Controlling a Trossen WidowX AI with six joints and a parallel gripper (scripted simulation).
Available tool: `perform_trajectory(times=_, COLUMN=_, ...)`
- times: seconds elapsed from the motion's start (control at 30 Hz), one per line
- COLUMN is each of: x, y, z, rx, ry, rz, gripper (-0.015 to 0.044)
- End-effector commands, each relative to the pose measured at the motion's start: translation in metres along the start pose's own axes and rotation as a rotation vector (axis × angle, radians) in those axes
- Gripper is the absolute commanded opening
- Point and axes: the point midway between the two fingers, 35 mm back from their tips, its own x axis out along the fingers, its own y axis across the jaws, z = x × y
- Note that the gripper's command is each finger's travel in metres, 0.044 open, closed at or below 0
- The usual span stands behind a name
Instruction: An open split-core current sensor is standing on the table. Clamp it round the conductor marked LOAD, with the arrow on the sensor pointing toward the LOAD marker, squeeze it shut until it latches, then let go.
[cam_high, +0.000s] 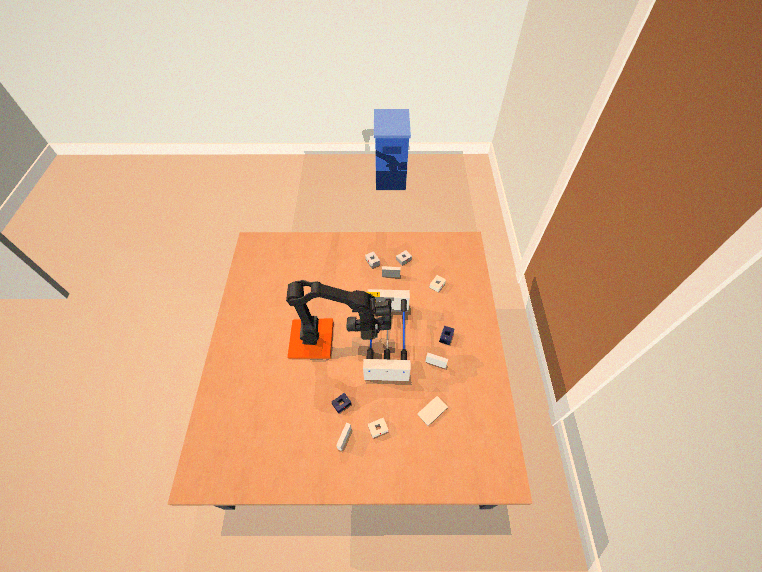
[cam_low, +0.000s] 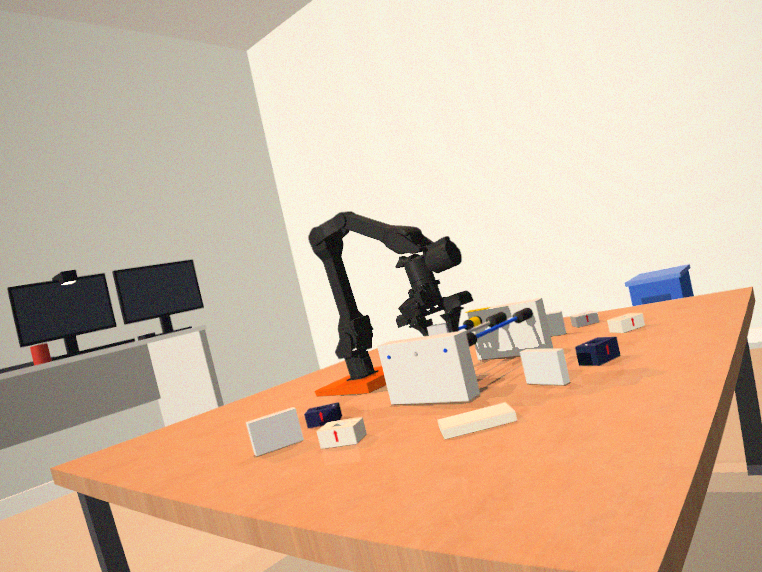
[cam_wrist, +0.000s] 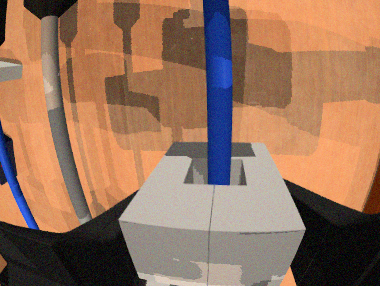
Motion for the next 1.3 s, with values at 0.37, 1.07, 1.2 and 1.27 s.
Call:
perform_trajectory(times=0.37, x=-0.001, y=0.0002, z=0.0, rx=0.001, ry=0.0, rz=-0.021, gripper=0.0036)
perform_trajectory(times=1.07, x=-0.0004, y=-0.001, z=0.0003, rx=0.0, ry=-0.002, rz=-0.002, gripper=0.0)
perform_trajectory(times=1.2, x=-0.0002, y=-0.001, z=0.0003, rx=0.0, ry=-0.002, rz=-0.002, gripper=0.0)
perform_trajectory(times=1.27, x=0.0011, y=-0.0011, z=0.0002, rx=0.0, ry=-0.002, rz=-0.002, gripper=0.0)
